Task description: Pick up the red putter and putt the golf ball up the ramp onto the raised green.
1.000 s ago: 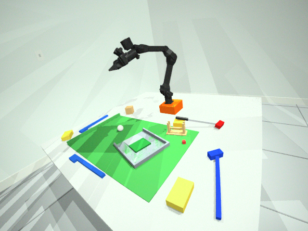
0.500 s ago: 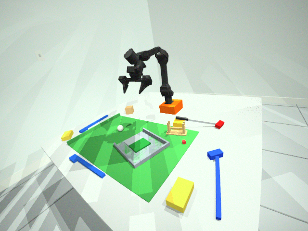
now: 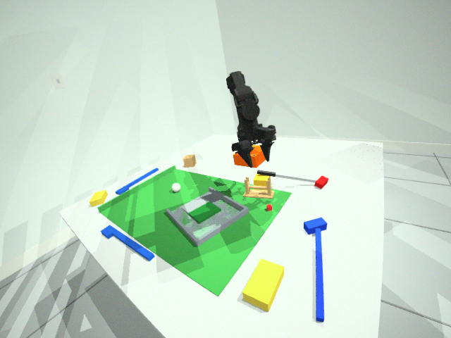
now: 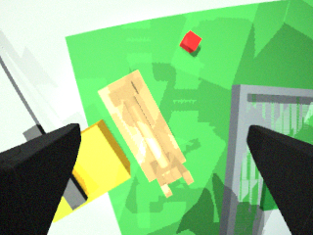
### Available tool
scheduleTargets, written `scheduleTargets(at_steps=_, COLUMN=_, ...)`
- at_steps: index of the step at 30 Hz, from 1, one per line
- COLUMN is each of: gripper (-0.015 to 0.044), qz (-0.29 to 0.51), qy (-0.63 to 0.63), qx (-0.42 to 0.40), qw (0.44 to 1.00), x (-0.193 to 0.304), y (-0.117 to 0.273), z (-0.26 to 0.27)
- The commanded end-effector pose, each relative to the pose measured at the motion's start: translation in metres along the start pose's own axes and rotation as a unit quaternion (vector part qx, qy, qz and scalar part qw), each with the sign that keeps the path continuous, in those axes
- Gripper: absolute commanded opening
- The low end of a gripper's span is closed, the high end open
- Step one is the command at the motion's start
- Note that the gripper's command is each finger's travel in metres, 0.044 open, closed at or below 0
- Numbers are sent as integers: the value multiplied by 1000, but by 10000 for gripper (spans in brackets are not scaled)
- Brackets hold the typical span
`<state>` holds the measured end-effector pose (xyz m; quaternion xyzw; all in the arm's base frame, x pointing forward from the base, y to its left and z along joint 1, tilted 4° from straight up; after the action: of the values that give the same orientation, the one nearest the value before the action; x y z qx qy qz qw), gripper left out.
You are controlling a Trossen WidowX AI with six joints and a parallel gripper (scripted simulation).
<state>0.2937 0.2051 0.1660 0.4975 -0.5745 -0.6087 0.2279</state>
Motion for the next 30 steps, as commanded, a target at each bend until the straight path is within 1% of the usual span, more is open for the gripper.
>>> scheduleTargets(at_steps=1, gripper=440, qz=58, qy=143, qx=-56, qw=986, x=-5, y=-29, z=63)
scheduleTargets(at_steps=4, gripper=440, qz=95, qy=242, qx=-92, qw=961, x=-3, y=-45, z=107)
scheduleTargets(at_steps=6, gripper=440, qz=105, qy=269, qx=-101, qw=952, x=-1, y=-49, z=119)
scheduleTargets(at_steps=15, gripper=440, qz=105, qy=270, qx=-101, qw=952, x=-2, y=-51, z=120)
scheduleTargets(at_steps=20, gripper=440, qz=105, qy=270, qx=-101, qw=952, x=5, y=-70, z=122)
scheduleTargets(at_steps=26, gripper=440, qz=105, qy=270, qx=-101, qw=952, x=6, y=-76, z=123)
scheduleTargets(at_steps=30, gripper=440, qz=105, qy=270, qx=-101, qw=952, x=12, y=-94, z=124)
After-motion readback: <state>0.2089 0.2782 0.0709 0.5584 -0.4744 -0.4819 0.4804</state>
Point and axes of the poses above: the point midway between the two fingers, 35 mm back from their tips, its own y axis back along the fingers, its own z axis across the jaws, x = y × z, the point moved 4 cm from there along y, back along the fingers, and after that the axes turned 10 degrees about -y, right-handed, at the moved point
